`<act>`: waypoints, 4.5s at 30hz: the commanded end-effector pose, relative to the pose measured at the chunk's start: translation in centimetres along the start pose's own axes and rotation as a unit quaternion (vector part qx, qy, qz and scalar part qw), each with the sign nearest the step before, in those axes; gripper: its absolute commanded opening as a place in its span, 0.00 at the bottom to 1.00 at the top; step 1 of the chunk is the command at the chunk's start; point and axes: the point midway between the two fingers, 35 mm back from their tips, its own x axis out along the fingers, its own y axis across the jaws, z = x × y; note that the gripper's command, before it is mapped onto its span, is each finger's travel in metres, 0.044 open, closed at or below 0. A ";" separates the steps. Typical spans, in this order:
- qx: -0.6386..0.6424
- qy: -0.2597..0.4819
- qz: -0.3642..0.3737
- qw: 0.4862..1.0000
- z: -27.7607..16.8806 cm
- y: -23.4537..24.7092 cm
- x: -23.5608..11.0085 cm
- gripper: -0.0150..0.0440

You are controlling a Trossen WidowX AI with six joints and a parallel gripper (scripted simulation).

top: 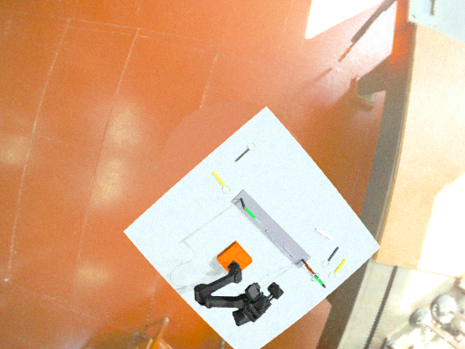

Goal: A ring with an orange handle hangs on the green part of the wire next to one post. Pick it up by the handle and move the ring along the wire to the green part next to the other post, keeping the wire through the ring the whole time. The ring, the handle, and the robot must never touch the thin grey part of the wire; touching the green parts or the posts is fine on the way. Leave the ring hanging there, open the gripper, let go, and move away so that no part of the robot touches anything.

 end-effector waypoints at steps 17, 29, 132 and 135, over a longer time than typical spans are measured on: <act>0.261 0.066 0.151 0.951 -5.7 18.6 -5.7 0.53; 0.463 0.154 0.214 0.846 -6.0 29.8 -15.3 0.53; 0.817 0.329 0.133 0.454 -1.8 44.1 -19.5 0.53; 0.817 0.329 0.133 0.454 -1.8 44.1 -19.5 0.53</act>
